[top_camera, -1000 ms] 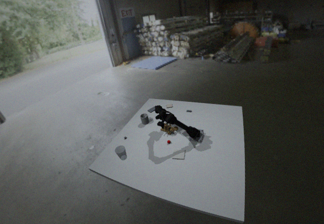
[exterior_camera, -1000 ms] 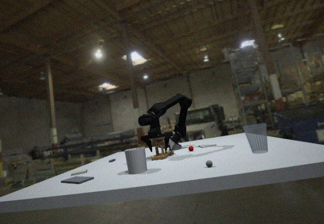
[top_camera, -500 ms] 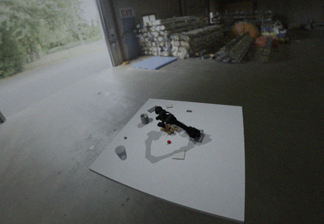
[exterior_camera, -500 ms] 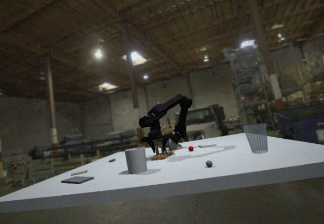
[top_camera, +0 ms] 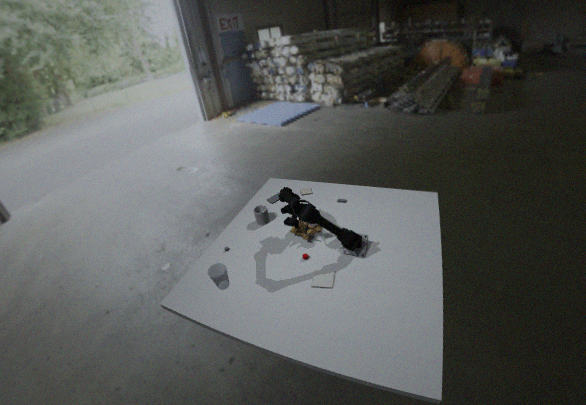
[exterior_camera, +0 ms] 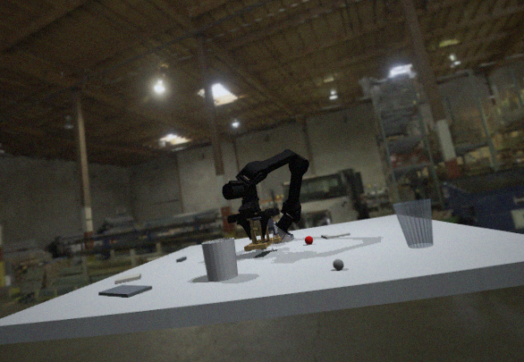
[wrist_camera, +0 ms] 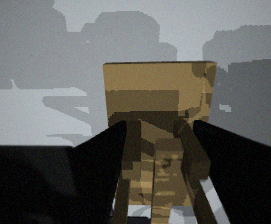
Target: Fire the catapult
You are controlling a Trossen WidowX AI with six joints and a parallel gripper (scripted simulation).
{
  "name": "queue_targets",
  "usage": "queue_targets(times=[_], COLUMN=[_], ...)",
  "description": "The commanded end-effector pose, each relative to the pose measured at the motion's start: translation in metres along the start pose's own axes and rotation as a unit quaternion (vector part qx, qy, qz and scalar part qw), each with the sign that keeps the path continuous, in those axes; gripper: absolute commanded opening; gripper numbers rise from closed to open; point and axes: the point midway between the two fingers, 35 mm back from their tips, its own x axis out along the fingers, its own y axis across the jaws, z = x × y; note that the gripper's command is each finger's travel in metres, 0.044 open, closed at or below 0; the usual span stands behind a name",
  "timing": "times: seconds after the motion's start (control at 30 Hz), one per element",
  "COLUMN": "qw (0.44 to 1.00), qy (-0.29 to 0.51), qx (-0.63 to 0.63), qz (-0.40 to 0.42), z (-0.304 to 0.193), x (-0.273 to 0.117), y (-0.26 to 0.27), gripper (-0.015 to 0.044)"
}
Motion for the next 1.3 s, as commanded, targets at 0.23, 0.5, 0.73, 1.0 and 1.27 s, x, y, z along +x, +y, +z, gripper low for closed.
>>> queue_targets(times=[0.23, 0.5, 0.73, 1.0, 1.27], qw=[1.0, 1.0, 1.0, 1.0, 1.0], qy=[-0.013, -0.013, -0.013, -0.013, -0.01], qx=[-0.001, 0.0, 0.0, 0.0, -0.004], qz=[-0.005, -0.004, -0.004, -0.004, -0.005], z=[0.002, 0.003, 0.003, 0.003, 0.003], x=[-0.013, 0.0, 0.011, 0.024, 0.027], y=[-0.003, -0.003, -0.003, -0.003, -0.002], gripper=[0.0, 0.0, 0.0, 0.0, 0.0])
